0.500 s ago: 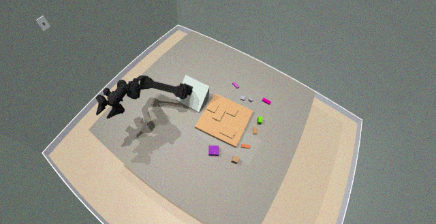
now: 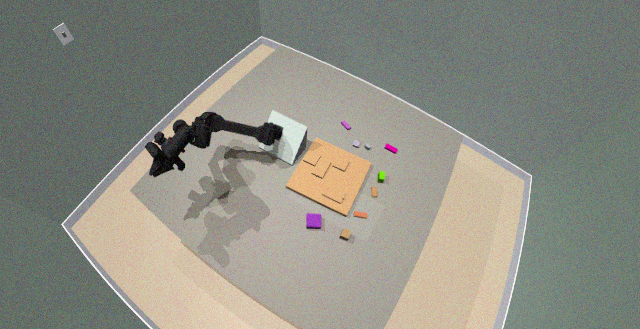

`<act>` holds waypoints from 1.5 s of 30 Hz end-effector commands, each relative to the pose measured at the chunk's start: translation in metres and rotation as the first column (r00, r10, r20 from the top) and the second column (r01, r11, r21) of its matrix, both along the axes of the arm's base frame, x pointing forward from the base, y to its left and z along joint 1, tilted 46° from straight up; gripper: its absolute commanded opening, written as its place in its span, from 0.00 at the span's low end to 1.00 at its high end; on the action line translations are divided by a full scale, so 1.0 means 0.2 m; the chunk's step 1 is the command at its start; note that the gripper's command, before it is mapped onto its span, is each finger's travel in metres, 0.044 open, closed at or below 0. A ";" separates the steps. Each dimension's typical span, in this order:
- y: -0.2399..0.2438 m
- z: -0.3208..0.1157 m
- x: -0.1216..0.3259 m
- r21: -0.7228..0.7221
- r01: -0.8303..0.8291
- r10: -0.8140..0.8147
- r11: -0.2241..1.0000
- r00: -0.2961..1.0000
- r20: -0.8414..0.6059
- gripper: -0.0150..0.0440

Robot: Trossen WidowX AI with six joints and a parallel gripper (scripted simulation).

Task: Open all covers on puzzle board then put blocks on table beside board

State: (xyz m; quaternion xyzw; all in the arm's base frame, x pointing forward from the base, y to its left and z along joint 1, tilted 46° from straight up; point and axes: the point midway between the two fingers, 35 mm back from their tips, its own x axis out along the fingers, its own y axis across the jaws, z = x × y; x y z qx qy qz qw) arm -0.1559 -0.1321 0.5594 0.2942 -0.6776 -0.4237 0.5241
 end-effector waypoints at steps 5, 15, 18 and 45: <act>0.02 0.07 0.12 -0.058 -0.019 0.018 0.998 1.000 -0.026 0.25; 0.04 0.16 0.37 -0.089 -0.049 0.034 0.995 0.985 -0.168 0.25; 0.04 0.17 0.45 -0.093 -0.063 0.042 0.994 0.976 -0.213 0.25; 0.13 0.23 1.07 -0.170 -0.194 0.088 0.966 0.867 -0.490 0.25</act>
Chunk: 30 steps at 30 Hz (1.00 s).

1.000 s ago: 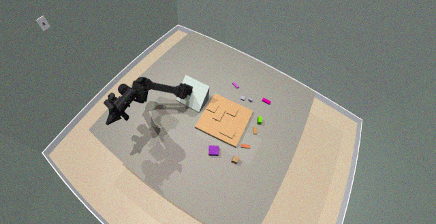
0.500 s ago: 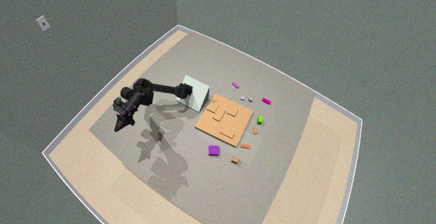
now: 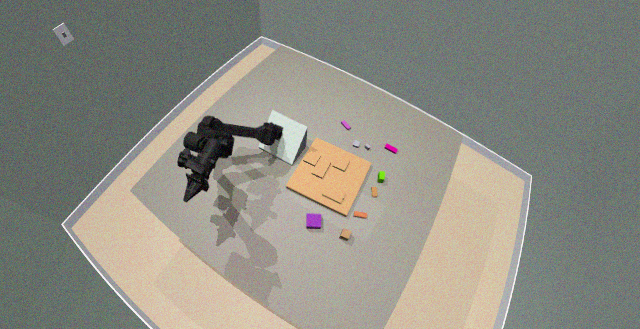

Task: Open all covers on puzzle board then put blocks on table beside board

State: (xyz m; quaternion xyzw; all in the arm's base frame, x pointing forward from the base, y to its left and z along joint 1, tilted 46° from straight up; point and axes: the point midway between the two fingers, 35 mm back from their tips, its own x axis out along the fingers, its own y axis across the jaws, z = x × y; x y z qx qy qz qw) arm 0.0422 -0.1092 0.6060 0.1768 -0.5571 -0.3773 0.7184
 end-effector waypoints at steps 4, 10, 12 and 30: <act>0.02 -0.01 0.19 -0.016 -0.044 0.042 0.999 0.995 -0.090 0.25; 0.04 -0.03 0.35 -0.018 -0.076 0.072 0.997 0.982 -0.172 0.25; 0.05 -0.04 0.40 -0.017 -0.087 0.081 0.996 0.977 -0.199 0.25; 0.17 -0.16 0.82 -0.034 -0.226 0.195 0.974 0.899 -0.393 0.25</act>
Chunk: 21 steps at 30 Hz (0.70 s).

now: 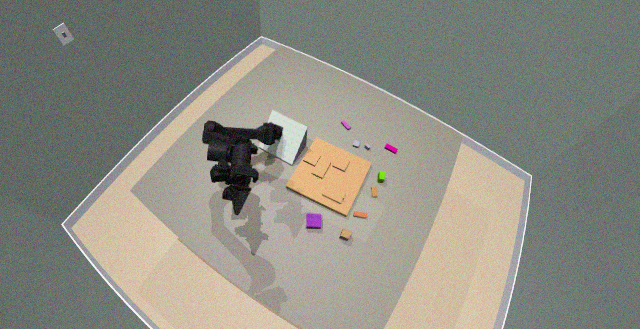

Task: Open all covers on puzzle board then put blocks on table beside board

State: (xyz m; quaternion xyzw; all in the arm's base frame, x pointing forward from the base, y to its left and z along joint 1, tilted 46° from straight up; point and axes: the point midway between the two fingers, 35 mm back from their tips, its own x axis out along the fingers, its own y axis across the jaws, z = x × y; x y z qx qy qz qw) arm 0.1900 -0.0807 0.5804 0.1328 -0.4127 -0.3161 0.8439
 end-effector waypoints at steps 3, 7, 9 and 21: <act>0.05 -0.06 0.16 -0.009 -0.047 0.046 0.999 0.996 -0.079 0.25; 0.07 -0.11 0.25 -0.007 -0.066 0.065 0.998 0.989 -0.136 0.25; 0.08 -0.14 0.30 -0.005 -0.075 0.073 0.997 0.984 -0.165 0.25; 0.17 -0.32 0.55 -0.005 -0.127 0.118 0.992 0.934 -0.338 0.25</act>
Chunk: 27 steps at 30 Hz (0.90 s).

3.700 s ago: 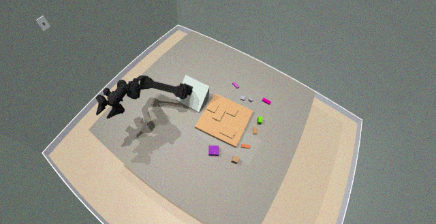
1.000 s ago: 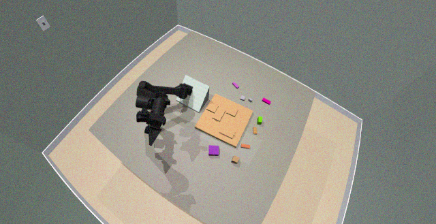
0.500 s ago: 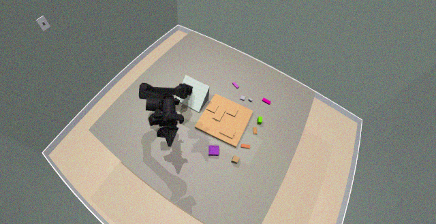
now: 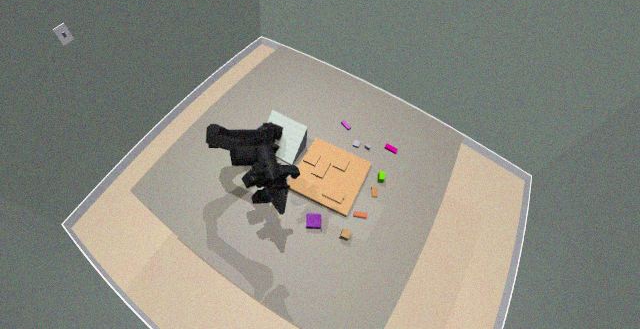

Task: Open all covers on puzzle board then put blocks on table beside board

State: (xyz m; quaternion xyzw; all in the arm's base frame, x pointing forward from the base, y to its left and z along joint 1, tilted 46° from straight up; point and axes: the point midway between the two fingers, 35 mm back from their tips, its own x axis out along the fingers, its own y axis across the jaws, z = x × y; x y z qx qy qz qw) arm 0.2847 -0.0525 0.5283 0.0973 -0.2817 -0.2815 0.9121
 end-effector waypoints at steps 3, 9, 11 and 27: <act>0.05 -0.11 0.14 -0.002 -0.031 0.030 1.000 0.995 -0.097 0.25; 0.09 -0.22 0.25 0.003 -0.053 0.053 0.999 0.981 -0.185 0.25; 0.09 -0.25 0.27 0.018 -0.062 0.065 0.998 0.979 -0.192 0.25; 0.18 -0.57 0.49 0.076 -0.106 0.127 0.991 0.917 -0.378 0.25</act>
